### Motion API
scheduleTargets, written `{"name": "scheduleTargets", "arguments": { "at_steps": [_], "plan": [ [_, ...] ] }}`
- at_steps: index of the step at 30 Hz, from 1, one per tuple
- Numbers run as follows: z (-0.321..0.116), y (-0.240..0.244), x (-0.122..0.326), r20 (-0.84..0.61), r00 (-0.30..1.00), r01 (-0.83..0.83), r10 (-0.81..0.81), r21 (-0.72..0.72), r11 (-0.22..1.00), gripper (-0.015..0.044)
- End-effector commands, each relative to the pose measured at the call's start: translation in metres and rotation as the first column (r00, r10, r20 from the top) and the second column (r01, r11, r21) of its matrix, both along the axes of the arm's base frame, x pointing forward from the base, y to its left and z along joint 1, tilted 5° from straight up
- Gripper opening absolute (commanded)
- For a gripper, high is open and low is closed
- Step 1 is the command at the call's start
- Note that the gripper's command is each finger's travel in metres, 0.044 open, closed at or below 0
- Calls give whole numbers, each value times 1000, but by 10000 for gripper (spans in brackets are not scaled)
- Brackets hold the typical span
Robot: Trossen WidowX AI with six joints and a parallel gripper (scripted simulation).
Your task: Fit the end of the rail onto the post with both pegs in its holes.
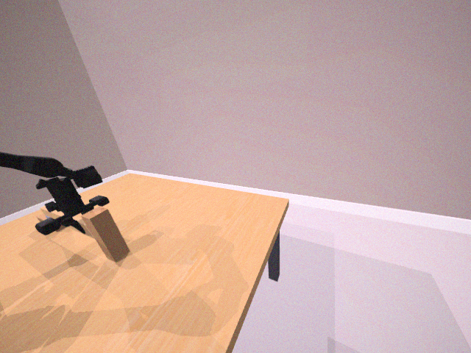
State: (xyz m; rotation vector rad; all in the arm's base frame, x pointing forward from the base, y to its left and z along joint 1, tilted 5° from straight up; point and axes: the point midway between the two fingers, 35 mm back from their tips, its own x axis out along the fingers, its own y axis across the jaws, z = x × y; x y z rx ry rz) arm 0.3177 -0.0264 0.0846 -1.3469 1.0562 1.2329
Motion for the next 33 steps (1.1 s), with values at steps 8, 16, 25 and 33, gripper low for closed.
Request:
{"name": "scheduleTargets", "arguments": {
  "at_steps": [8,16,25,33],
  "plan": [
    [3,-4,2,8,1000,-1,1,-3,1000,0],
    [3,-7,2,8,1000,-1,1,-3,1000,0],
    [2,-10,3,8,1000,-1,1,-3,1000,0],
    [2,-12,3,8,1000,-1,1,-4,1000,0]
  ]
}}
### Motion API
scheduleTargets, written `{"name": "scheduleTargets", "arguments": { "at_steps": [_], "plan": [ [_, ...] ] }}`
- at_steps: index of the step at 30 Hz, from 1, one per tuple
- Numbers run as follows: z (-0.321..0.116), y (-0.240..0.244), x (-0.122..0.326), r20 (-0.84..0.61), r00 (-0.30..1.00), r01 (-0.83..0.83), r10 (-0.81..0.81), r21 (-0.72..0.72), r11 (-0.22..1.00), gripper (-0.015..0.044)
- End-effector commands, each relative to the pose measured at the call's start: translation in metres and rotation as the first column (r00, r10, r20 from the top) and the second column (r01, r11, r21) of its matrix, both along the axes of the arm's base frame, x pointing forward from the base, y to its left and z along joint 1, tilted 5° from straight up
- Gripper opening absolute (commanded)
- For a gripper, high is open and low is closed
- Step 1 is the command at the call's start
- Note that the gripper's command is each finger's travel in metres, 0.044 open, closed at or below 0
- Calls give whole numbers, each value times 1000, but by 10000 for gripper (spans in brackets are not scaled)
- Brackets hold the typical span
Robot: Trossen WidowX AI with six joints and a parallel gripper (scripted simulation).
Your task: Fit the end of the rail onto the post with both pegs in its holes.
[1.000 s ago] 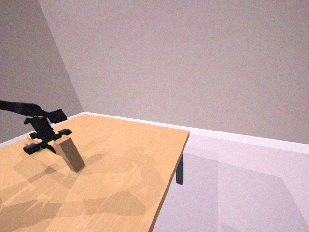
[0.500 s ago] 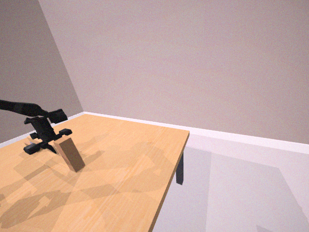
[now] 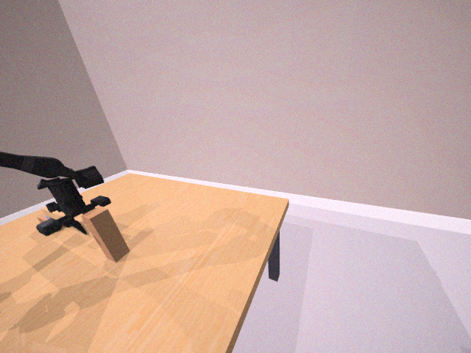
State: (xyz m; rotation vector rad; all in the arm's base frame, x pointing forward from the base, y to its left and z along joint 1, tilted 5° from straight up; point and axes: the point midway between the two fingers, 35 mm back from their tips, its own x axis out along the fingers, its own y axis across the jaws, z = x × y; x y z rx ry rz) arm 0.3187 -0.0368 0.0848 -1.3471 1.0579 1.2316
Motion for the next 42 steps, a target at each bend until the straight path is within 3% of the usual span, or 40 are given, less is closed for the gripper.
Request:
{"name": "scheduleTargets", "arguments": {
  "at_steps": [1,42],
  "plan": [
    [2,-2,2,8,1000,-2,2,-2,1000,0],
    [3,-12,3,8,1000,-2,2,-3,1000,0]
  ]
}}
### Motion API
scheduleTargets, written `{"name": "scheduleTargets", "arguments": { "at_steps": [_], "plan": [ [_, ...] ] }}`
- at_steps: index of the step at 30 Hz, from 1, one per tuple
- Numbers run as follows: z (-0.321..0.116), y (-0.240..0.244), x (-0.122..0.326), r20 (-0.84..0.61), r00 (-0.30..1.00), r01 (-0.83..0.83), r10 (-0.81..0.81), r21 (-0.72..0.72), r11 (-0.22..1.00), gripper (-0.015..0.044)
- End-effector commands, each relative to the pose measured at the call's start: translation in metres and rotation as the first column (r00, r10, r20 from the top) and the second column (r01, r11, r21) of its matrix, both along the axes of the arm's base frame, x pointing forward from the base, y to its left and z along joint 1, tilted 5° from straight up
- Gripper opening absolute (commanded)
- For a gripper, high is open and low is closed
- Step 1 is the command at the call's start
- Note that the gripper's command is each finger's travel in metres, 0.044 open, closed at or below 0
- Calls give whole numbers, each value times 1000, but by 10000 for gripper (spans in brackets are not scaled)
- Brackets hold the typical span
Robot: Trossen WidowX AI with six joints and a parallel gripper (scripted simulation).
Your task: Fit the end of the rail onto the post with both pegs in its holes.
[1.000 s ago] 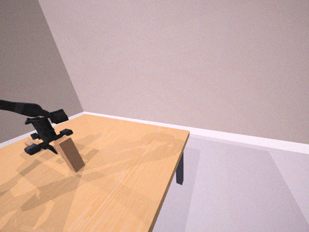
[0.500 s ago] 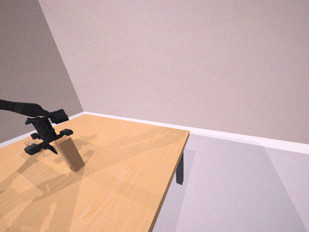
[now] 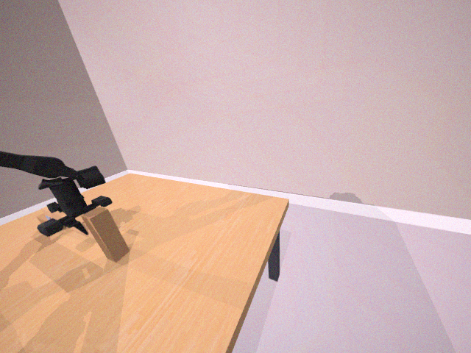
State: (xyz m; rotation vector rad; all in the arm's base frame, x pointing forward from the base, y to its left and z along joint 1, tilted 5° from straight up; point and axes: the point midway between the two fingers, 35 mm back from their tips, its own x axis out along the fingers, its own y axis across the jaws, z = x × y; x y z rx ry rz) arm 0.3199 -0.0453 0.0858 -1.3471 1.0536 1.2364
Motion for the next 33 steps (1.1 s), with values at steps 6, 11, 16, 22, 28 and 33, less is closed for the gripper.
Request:
{"name": "scheduleTargets", "arguments": {
  "at_steps": [6,11,16,22,28,33],
  "plan": [
    [2,-5,2,8,1000,2,-2,-7,1000,0],
    [2,-7,3,8,1000,2,-2,-7,1000,0],
    [1,-8,3,8,1000,2,-2,-7,1000,0],
    [-1,-6,1,0,1000,1,-1,-1,1000,105],
    [-1,-6,1,0,1000,1,-1,-1,1000,263],
    [-1,-6,1,0,1000,1,-1,-1,1000,394]
  ]
}}
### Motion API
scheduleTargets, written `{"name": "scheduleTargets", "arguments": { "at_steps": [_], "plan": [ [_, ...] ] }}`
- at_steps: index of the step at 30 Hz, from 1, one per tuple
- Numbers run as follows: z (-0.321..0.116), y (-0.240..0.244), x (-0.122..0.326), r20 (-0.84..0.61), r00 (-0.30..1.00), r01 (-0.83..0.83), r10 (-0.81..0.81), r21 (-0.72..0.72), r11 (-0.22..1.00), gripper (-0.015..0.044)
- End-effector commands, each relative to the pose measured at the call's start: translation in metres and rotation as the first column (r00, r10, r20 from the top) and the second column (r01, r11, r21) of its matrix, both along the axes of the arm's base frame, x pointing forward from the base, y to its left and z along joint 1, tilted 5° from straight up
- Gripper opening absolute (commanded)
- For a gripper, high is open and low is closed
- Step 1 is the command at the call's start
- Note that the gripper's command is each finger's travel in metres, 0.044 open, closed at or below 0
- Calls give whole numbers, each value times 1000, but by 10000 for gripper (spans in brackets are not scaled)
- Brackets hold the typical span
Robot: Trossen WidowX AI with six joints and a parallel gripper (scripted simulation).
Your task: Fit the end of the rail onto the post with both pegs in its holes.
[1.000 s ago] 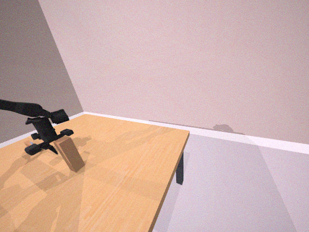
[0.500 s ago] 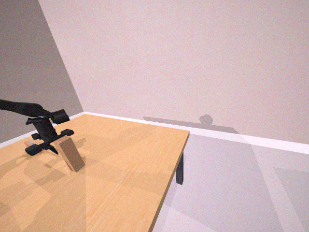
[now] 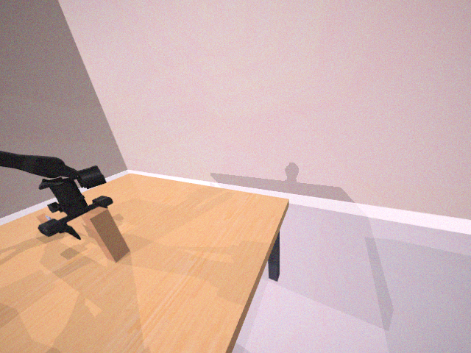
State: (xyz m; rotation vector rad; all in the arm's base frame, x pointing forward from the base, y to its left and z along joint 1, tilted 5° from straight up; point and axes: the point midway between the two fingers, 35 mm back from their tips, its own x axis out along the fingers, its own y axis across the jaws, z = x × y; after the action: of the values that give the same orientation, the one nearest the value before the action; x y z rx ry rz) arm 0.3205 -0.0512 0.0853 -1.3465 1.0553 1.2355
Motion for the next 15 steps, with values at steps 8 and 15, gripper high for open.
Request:
{"name": "scheduleTargets", "arguments": {
  "at_steps": [8,15],
  "plan": [
    [15,15,-3,4,1000,0,0,-2,1000,440],
    [30,30,-8,9,1000,1,0,-3,1000,440]
  ]
}}
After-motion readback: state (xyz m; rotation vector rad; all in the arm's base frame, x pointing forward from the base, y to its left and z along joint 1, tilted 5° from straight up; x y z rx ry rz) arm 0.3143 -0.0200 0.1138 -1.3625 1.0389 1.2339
